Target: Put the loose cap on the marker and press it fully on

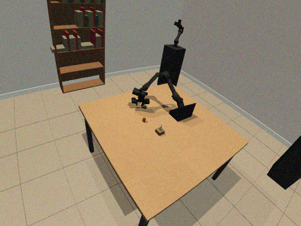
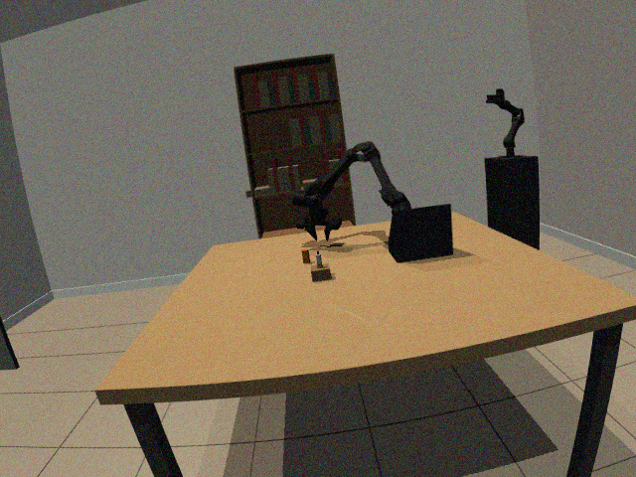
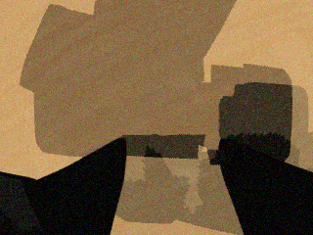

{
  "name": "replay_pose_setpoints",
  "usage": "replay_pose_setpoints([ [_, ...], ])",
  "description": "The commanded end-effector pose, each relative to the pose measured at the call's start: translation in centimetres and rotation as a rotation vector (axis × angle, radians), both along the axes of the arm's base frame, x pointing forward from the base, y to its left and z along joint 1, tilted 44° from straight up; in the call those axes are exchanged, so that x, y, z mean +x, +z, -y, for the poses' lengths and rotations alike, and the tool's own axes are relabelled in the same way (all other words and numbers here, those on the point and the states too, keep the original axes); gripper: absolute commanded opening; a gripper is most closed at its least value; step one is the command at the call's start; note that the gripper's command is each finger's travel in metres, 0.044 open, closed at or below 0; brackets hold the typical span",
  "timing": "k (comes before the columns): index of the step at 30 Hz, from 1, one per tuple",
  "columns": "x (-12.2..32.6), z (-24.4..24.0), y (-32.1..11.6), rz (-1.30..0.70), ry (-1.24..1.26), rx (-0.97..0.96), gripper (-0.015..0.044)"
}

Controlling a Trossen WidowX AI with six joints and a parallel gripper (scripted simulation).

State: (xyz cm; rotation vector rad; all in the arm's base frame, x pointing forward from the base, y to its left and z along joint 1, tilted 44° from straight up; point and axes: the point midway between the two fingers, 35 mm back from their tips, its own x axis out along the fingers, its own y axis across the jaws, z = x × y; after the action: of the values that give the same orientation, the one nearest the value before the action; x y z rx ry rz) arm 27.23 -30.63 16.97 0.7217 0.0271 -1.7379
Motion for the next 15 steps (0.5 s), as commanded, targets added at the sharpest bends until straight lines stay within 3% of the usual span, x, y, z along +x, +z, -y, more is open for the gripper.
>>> replay_pose_setpoints([
  [1, 4.4, -4.8, -2.6, -0.193, 0.199, 0.125, 0.0237],
  [11, 9.2, -19.2, -7.5, -0.737, 0.646, 0.343, 0.0237],
  [15, 9.2, -20.4, -7.8, -0.784, 0.678, 0.354, 0.0237],
])
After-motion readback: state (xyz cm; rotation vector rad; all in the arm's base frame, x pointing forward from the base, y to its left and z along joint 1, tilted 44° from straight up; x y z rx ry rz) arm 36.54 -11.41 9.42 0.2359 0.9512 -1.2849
